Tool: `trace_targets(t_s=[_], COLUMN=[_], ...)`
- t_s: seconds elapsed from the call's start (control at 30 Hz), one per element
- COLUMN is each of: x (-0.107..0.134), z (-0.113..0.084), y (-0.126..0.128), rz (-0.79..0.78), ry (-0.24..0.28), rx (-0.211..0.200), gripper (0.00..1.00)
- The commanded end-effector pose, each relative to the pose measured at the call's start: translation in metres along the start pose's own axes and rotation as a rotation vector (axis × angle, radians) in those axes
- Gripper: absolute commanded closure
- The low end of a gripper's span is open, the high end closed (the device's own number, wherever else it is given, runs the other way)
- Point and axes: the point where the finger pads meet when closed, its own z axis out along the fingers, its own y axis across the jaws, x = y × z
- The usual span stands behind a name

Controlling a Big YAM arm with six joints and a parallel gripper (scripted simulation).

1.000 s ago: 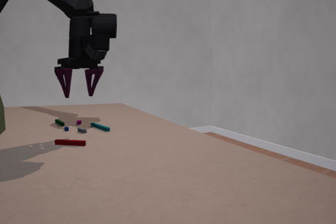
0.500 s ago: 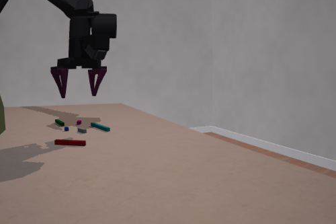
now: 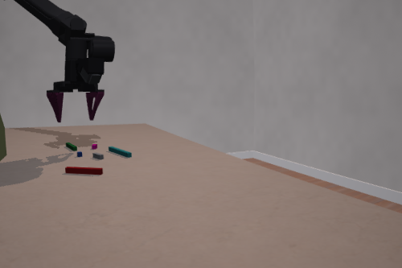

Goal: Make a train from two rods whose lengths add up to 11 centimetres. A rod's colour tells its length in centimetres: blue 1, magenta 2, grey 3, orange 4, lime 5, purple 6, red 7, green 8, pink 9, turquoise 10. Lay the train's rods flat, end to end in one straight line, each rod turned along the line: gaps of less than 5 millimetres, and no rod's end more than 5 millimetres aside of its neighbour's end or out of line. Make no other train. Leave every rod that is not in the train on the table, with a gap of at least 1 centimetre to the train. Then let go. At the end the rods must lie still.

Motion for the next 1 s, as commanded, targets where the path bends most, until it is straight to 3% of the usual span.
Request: trace_targets(t_s=[0.0,0.03,0.2,0.23,0.33,0.37,0.43,0.47,0.57,0.97], x=[0.011,-0.001,0.0,0.021,0.03,0.031,0.023,0.018,0.024,0.026], z=[-0.003,-0.003,-0.003,-0.001,0.0,-0.005,-0.012,-0.003,0.002,-0.001], y=[0.003,-0.001,-0.004,0.001,-0.001,0.012,0.017,0.004,-0.002,0.002], rz=[0.156,0.198,0.209,0.168,0.182,0.166,0.185,0.214,0.208,0.188], ry=[-0.008,-0.013,-0.01,-0.002,0.004,0.001,-0.009,-0.005,0.002,0.0], rx=[-0.022,-0.021,-0.009,-0.024,-0.022,-0.039,-0.063,-0.03,-0.007,-0.017], gripper=[0.0,0.0,0.0,0.0,0.0,0.77,0.77,0.77,0.77,0.77])
